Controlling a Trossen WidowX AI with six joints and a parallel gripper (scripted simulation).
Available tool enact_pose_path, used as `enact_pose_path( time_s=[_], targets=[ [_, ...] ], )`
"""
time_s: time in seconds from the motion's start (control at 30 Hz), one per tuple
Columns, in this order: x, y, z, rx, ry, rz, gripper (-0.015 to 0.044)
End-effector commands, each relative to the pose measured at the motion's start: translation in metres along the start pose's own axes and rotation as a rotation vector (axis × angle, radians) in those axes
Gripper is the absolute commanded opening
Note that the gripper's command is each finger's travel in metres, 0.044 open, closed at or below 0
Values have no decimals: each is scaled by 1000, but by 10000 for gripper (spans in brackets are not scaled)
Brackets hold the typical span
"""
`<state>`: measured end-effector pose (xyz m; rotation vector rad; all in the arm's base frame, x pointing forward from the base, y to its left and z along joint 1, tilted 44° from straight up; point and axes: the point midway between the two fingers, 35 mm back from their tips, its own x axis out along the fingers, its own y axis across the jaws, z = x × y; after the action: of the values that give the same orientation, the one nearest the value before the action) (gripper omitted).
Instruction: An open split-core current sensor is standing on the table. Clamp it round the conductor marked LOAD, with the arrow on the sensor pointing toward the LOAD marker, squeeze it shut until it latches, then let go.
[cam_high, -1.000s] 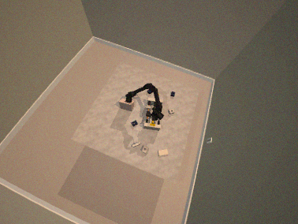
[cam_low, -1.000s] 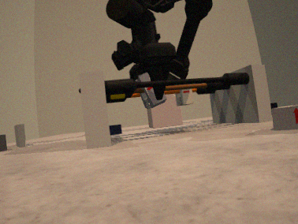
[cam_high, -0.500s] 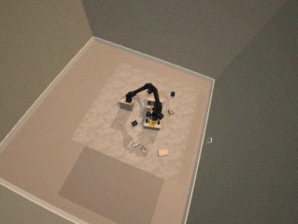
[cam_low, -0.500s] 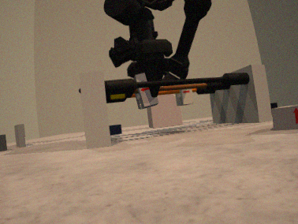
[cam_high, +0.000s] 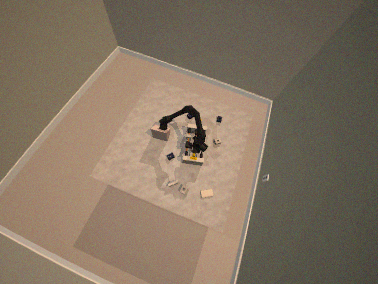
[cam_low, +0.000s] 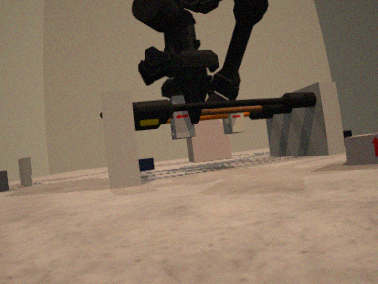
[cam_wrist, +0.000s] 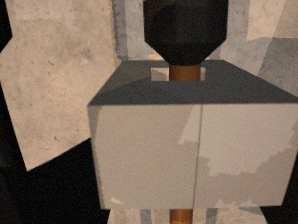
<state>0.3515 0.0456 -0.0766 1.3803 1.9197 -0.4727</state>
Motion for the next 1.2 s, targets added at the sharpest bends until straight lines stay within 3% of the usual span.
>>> enact_pose_path(
  time_s=[0.0,0.33,0.67,1.1,1.17],
  targets=[
    [0,0,-1,1,3,1,184],
    [-1,0,1,1,2,0,440],
    [0,0,0,2,1,0,183],
    [0,0,0,2,1,0,97],
    [-1,0,0,2,0,0,44]
  ],
)
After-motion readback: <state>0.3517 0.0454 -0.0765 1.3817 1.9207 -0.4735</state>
